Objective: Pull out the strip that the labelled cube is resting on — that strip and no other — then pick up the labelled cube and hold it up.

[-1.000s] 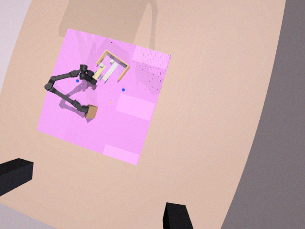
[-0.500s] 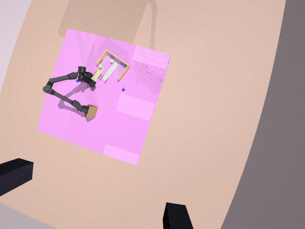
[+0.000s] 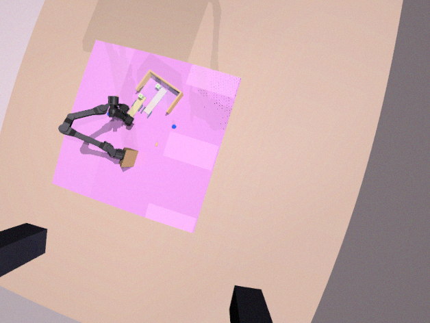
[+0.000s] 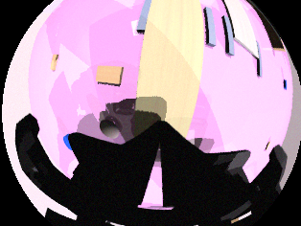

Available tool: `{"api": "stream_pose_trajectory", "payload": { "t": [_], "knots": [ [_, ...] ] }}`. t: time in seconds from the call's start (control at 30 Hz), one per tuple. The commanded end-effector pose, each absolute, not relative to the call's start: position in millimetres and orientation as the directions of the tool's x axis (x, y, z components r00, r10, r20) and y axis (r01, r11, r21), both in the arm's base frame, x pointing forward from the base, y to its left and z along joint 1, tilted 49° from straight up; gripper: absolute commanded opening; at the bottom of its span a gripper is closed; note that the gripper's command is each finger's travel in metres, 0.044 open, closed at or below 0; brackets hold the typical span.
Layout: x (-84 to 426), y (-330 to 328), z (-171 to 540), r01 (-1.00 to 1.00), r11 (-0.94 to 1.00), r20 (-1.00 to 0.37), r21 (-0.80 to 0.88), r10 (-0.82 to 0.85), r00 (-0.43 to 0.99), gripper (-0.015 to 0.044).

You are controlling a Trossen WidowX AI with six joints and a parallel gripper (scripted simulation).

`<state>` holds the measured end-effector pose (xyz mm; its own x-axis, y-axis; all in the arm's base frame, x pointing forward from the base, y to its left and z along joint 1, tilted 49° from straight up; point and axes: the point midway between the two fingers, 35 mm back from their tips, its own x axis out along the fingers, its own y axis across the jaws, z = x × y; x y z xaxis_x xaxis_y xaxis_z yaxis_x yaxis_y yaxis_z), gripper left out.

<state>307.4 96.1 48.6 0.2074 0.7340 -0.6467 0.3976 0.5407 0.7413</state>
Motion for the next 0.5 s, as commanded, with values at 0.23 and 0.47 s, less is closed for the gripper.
{"api": "stream_pose_trajectory", "payload": {
  "t": [0.23,0.47],
  "knots": [
    [284.5,110.1,48.6,0.402,0.546,-0.647,0.736,0.741,0.179,0.0000],
    [276.0,114.0,50.6,0.402,0.545,-0.647,0.736,0.741,0.179,0.0000]
  ]
}}
